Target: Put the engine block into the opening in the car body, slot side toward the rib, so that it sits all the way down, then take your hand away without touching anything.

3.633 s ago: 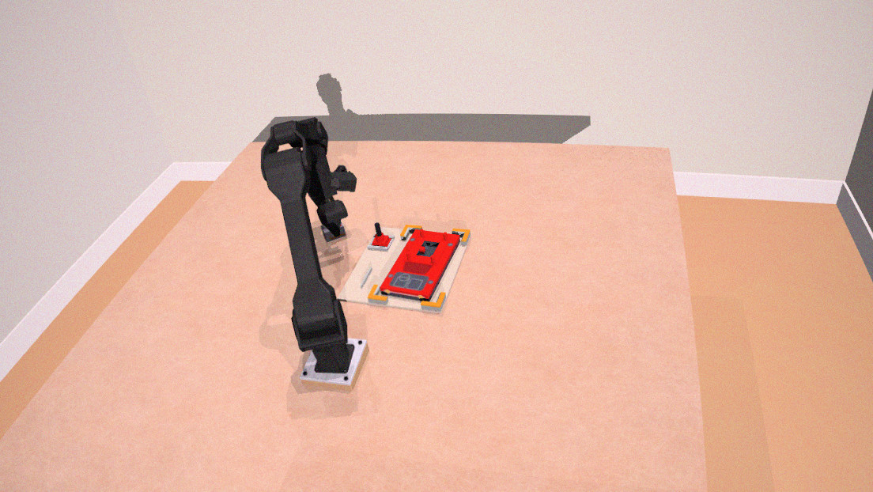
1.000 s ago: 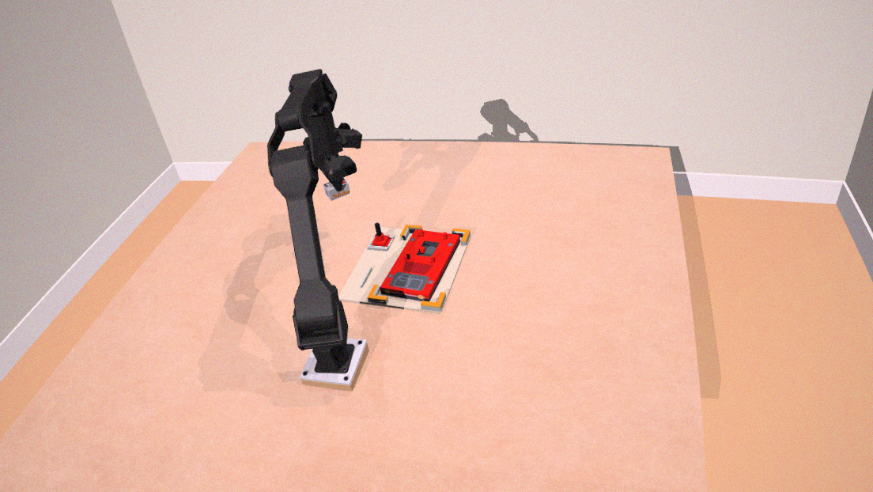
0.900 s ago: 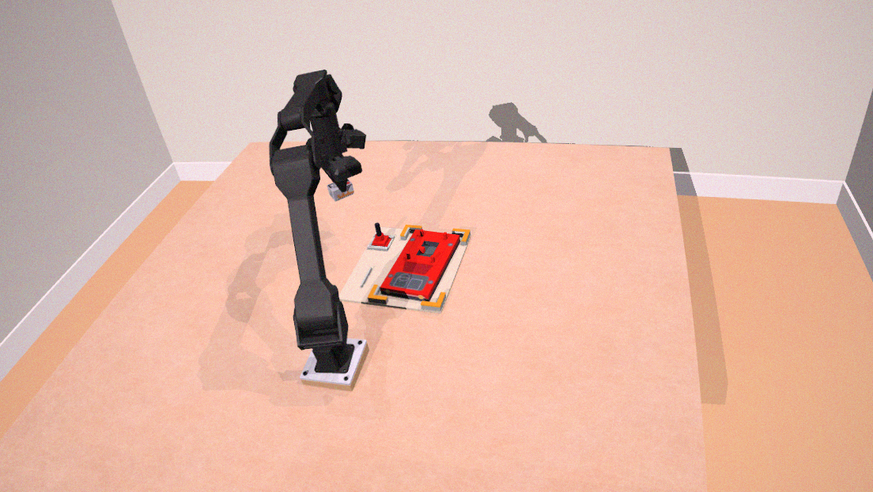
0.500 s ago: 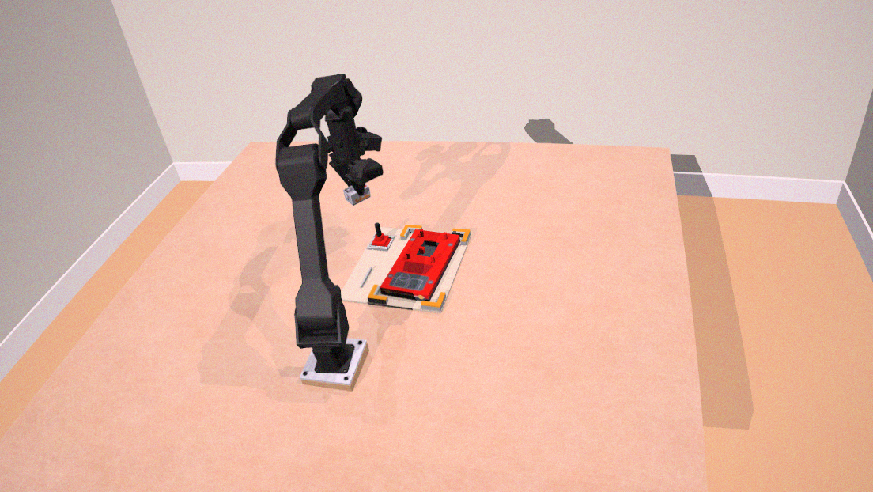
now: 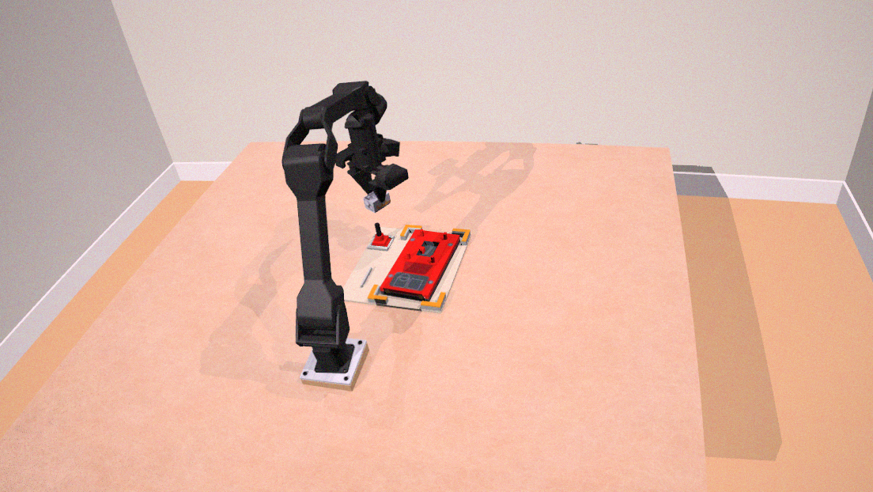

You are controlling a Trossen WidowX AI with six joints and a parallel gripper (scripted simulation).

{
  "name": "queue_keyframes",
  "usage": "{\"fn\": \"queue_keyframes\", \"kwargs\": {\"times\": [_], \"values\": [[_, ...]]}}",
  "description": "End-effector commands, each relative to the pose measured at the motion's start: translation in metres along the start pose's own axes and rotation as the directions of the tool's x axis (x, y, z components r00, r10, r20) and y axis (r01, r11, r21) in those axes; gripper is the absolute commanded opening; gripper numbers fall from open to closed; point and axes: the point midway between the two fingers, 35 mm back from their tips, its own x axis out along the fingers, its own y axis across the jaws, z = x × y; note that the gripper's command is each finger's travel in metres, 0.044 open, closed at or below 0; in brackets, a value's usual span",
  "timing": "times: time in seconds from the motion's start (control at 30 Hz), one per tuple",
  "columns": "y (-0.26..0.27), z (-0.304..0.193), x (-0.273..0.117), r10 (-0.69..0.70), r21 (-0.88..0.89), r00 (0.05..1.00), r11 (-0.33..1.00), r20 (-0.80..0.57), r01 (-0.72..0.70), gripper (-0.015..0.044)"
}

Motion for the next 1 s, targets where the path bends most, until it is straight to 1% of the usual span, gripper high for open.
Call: {"fn": "queue_keyframes", "kwargs": {"times": [0.0, 0.97], "values": [[-0.012, 0.003, 0.005, -0.006, -0.038, 1.0, 0.999, -0.002, 0.006, 0.0], [-0.1, 0.015, 0.034, -0.013, -0.314, 1.0, 0.949, -0.003, 0.012, 0.0]]}}
